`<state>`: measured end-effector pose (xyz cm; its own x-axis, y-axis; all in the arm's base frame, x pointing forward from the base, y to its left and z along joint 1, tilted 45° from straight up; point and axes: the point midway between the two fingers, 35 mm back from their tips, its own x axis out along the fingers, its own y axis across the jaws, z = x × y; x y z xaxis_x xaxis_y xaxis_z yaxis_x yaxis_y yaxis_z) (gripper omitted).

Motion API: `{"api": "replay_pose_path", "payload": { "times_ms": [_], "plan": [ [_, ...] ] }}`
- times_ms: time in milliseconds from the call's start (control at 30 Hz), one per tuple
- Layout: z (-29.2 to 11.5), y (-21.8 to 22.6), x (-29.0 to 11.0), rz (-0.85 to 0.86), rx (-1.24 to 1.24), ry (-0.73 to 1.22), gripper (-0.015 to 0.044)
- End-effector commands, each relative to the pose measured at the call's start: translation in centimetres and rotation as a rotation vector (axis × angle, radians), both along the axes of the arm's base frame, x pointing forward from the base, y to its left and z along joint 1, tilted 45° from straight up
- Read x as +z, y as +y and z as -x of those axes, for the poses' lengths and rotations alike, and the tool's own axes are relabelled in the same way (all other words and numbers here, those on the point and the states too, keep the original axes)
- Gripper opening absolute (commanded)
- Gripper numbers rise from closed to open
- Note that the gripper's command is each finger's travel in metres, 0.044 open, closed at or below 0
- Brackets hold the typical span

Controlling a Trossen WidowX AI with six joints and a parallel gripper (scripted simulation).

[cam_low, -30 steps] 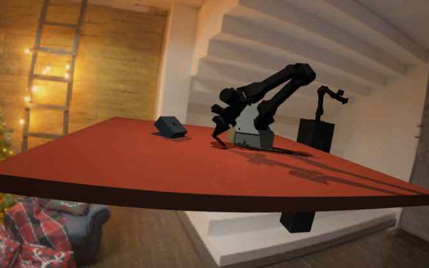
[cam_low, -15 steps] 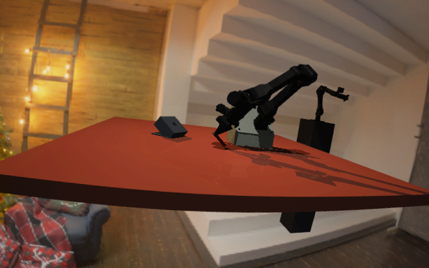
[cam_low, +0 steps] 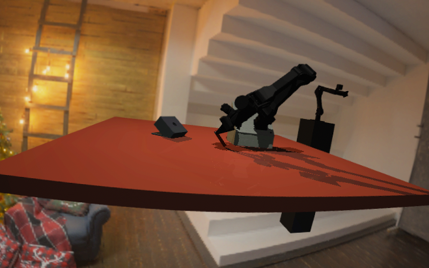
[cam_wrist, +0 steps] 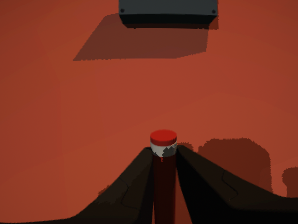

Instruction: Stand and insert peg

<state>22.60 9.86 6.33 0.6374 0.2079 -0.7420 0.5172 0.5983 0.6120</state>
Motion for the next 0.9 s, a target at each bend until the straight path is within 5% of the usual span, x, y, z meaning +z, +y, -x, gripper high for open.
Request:
{"api": "replay_pose_path", "payload": {
  "times_ms": [0,867],
  "plan": [
    [0.4,-0.1,0.0,0.02,-0.029,-0.018,0.005],
    [1.9,0.4,0.7,0.135,-0.168,-0.151,0.005]
  ]
}}
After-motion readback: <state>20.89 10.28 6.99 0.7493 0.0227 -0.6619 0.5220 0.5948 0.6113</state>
